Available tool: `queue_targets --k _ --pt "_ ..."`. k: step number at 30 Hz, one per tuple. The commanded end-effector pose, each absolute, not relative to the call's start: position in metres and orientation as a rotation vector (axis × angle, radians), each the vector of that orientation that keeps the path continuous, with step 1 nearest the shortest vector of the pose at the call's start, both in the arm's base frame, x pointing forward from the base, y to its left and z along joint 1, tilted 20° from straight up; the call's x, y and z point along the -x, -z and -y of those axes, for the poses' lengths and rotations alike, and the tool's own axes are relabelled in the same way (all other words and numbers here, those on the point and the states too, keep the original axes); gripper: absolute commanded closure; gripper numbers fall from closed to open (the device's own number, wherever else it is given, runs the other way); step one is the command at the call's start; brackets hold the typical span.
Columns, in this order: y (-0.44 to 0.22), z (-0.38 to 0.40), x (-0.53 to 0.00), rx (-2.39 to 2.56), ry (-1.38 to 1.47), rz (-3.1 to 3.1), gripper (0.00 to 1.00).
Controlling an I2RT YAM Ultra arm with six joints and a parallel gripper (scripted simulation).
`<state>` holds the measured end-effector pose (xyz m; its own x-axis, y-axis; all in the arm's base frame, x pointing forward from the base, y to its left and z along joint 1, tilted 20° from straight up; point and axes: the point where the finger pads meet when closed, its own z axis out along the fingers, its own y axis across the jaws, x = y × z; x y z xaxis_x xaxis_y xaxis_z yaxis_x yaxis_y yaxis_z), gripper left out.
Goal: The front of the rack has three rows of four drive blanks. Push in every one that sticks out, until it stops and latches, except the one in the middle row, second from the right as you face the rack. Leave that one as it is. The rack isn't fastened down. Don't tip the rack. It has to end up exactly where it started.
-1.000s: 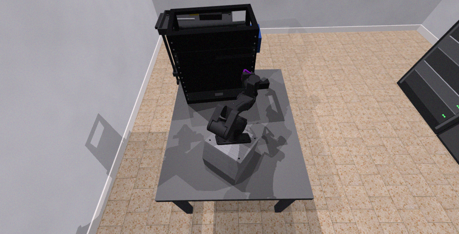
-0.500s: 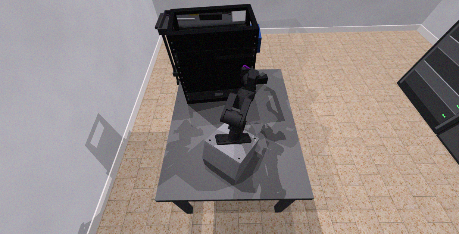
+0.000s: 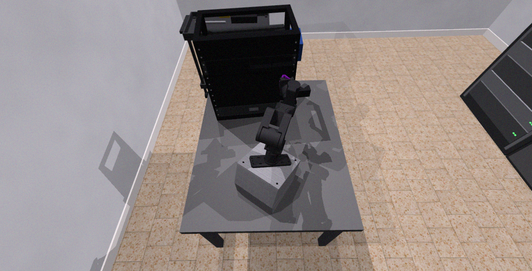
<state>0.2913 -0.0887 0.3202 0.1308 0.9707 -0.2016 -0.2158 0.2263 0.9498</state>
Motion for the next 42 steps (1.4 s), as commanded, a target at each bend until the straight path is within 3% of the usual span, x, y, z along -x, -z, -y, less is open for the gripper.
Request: queue_targets --k 1,42 --pt "-0.344 0.082 -0.288 -0.876 -1.065 -1.04 1.0" --pt "-0.347 0.083 -0.311 -0.886 -1.066 -1.044 1.0"
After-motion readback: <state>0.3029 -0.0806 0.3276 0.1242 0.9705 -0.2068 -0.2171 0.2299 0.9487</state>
